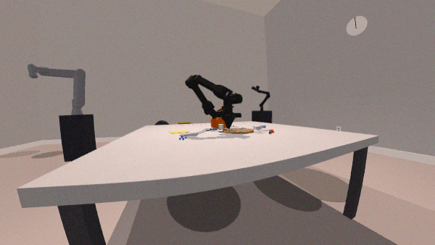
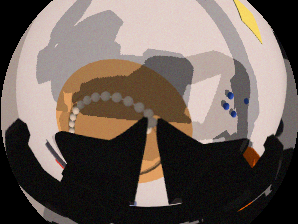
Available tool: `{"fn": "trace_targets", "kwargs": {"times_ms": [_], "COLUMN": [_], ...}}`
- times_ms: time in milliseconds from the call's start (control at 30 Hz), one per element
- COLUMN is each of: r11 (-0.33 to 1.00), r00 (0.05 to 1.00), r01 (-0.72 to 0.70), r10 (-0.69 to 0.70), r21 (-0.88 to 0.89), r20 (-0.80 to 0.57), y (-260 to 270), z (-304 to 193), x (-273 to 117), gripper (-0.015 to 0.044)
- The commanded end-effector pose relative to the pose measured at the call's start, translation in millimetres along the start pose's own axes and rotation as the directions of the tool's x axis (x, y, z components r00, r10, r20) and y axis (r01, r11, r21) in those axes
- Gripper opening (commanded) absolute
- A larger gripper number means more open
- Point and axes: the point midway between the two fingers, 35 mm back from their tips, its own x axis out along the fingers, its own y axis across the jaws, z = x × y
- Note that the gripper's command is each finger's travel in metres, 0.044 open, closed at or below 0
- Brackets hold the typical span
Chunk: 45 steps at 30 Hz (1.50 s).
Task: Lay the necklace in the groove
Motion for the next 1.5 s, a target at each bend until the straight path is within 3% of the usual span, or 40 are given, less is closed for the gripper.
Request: {"fn": "trace_targets", "kwargs": {"times_ms": [0, 900, 1467], "r11": [1.0, 1.0, 1.0], "r00": [1.0, 1.0, 1.0], "r01": [0.013, 0.013, 0.009], "r10": [-0.013, -0.013, -0.009], "r21": [-0.006, -0.006, -0.005], "r20": [-0.005, -0.005, 0.001], "y": [-3.5, -3.5, -2.3], "z": [-1.1, -1.1, -0.2], "x": [3.6, 3.6, -1.1], "gripper": [0.0, 0.0, 0.044]}}
